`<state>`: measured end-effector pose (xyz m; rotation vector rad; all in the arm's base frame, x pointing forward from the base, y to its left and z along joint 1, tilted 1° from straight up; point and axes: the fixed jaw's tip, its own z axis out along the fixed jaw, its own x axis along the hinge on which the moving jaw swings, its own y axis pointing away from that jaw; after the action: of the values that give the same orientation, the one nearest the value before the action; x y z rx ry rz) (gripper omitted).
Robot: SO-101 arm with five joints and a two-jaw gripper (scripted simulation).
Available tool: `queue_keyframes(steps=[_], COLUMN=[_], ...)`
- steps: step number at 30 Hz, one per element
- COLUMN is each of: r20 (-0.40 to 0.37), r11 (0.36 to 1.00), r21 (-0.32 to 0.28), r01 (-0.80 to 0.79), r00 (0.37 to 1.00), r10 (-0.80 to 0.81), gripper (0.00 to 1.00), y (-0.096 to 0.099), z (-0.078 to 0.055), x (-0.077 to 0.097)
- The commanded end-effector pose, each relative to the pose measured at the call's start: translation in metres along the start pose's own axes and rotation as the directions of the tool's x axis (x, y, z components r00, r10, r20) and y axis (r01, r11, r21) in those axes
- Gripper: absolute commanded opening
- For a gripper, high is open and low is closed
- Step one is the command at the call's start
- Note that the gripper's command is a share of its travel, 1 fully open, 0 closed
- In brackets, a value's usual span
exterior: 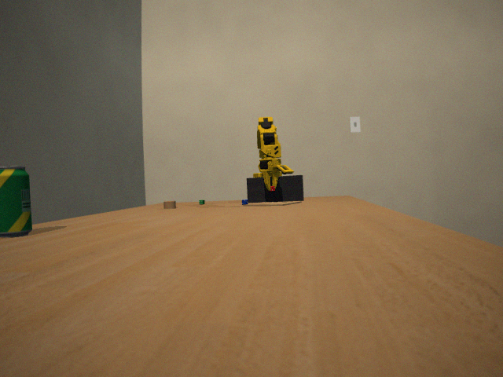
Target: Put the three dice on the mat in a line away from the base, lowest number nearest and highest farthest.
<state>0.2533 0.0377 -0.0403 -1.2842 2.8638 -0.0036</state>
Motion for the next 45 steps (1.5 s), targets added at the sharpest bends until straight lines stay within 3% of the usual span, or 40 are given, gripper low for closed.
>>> queue_keyframes(steps=[1,45], r20=[-0.012,-0.016], r11=[1.000,1.000], r21=[-0.012,-0.016], r01=[0.005,0.011], r00=[1.000,1.000], r10=[-0.005,-0.011], gripper=[0.00,0.00], y=[0.0028,0.0063], z=[0.0031,0.0093], x=[0.0002,-0.0014])
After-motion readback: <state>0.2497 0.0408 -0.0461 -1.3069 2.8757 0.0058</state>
